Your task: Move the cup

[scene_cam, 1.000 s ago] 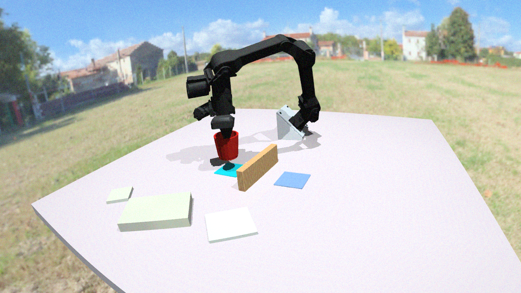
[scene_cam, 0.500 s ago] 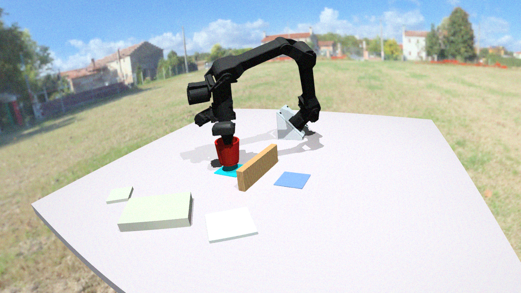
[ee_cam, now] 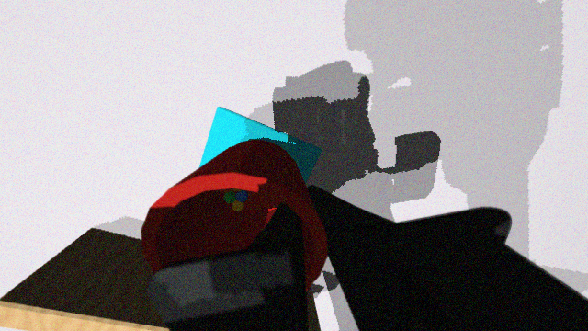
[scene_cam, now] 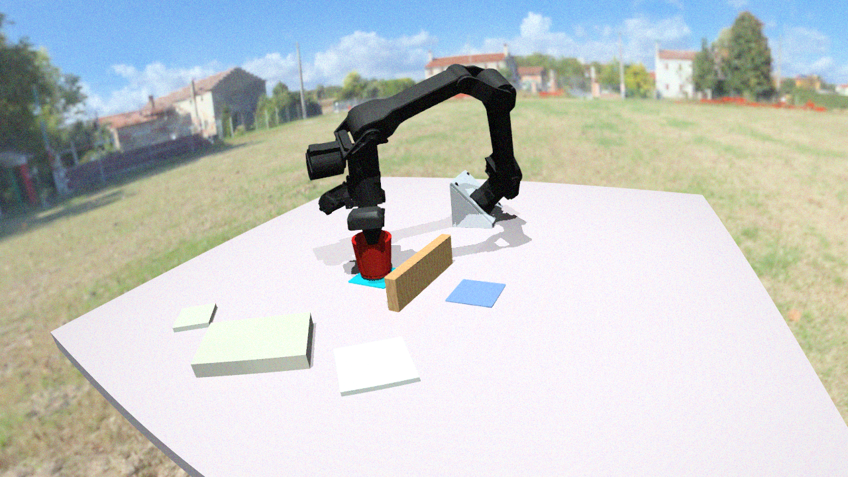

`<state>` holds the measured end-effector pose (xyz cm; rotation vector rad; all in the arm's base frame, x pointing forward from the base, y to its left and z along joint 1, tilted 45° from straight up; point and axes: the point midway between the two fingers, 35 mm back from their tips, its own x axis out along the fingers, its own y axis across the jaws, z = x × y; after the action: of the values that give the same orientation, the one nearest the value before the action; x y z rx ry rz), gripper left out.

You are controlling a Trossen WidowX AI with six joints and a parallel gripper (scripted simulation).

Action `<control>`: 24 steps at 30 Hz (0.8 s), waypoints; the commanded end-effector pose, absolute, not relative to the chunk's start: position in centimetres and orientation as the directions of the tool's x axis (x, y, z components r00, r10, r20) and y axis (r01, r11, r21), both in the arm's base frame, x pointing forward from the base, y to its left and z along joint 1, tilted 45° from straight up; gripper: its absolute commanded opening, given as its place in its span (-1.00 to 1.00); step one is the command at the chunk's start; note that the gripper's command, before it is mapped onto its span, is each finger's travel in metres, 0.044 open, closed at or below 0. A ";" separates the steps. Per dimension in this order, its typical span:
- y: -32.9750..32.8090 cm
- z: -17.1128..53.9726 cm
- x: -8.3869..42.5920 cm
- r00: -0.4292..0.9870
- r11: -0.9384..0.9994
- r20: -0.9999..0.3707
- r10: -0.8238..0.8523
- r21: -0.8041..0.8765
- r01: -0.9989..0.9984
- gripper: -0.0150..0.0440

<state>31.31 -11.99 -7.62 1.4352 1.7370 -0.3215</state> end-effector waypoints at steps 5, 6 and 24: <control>-12.0 -7.6 31.3 0.007 0.312 -0.728 0.686 0.302 0.901 -0.49; -12.0 -7.6 31.3 0.007 0.312 -0.728 0.686 0.302 0.901 -0.49; -12.0 -7.6 31.3 0.007 0.312 -0.728 0.686 0.302 0.901 -0.06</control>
<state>31.29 -11.99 -7.64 1.4358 1.7368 -0.3218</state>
